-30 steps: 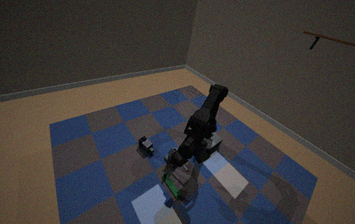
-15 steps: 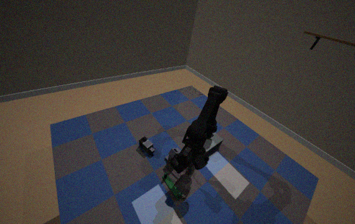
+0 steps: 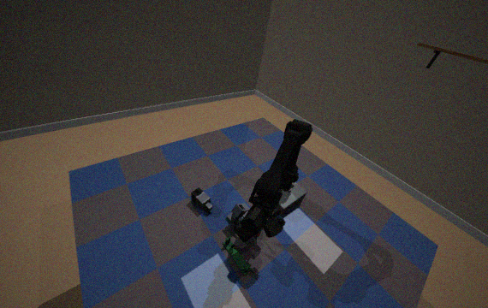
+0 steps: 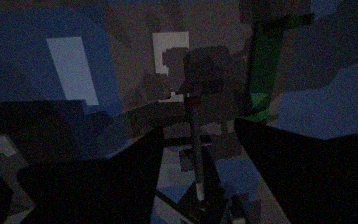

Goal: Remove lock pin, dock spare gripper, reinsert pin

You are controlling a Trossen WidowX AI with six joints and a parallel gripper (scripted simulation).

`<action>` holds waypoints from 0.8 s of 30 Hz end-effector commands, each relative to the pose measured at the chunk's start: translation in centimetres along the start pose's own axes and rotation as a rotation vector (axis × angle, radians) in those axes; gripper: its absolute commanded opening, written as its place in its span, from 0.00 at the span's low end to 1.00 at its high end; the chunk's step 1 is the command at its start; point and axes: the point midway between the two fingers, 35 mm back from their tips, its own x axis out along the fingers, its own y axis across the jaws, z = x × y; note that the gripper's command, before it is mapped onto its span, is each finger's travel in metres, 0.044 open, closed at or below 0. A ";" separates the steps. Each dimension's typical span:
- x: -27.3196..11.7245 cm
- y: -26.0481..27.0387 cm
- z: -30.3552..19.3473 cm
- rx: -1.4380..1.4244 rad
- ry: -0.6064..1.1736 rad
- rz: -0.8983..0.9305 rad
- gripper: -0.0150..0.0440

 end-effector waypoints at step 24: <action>2.8 0.3 0.0 -0.005 -0.001 0.009 0.54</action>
